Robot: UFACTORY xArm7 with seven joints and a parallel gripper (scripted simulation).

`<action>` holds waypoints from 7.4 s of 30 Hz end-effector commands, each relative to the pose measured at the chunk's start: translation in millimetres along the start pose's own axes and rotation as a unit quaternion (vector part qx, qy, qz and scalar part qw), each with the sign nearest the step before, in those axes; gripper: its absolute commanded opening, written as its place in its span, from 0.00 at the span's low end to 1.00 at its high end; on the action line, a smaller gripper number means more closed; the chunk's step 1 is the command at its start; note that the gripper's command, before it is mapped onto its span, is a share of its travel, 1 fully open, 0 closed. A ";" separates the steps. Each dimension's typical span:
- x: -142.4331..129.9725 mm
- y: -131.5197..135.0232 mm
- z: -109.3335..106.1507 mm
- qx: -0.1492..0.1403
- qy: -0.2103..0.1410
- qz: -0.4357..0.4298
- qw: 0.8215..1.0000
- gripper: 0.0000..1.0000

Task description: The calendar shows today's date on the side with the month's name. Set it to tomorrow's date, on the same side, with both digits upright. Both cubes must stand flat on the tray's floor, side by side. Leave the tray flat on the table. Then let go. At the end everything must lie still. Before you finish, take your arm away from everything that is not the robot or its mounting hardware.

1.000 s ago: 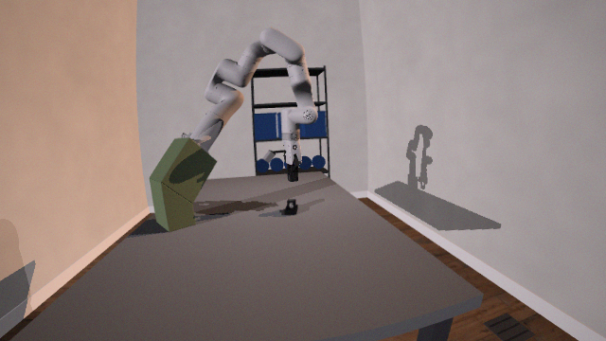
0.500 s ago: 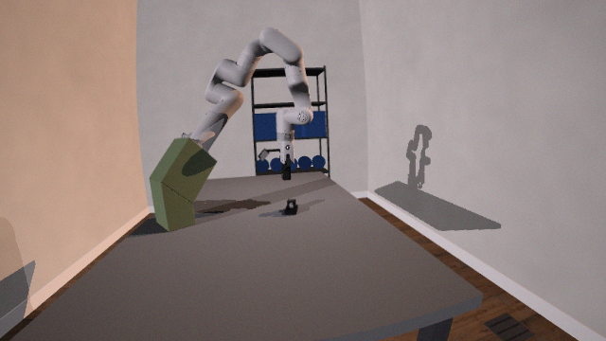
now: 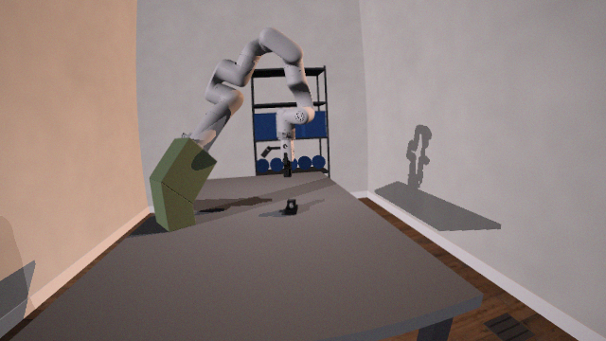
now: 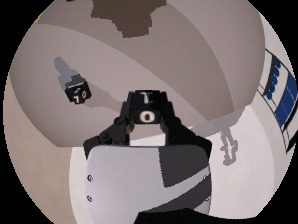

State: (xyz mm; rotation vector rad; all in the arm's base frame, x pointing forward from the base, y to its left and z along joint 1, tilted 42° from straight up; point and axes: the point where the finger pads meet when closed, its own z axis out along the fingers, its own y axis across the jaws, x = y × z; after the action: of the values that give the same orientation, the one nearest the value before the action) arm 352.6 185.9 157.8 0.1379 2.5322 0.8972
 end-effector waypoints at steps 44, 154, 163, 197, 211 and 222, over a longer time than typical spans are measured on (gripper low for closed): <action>-29.1 -69.9 0.7 0.050 -0.023 0.170 0.984 0.29; -34.1 -80.1 93.4 0.050 -0.023 0.170 0.984 0.29; -34.1 -80.1 93.4 0.050 -0.023 0.170 0.984 0.29; -34.2 -80.5 97.3 0.050 -0.023 0.170 0.984 0.29; -34.2 -80.5 97.3 0.050 -0.023 0.170 0.984 0.29; -34.2 -80.5 97.3 0.050 -0.023 0.170 0.984 0.29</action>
State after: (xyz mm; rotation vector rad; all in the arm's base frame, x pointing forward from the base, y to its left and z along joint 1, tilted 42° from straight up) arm 430.3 171.0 53.6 0.6290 2.5537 0.8782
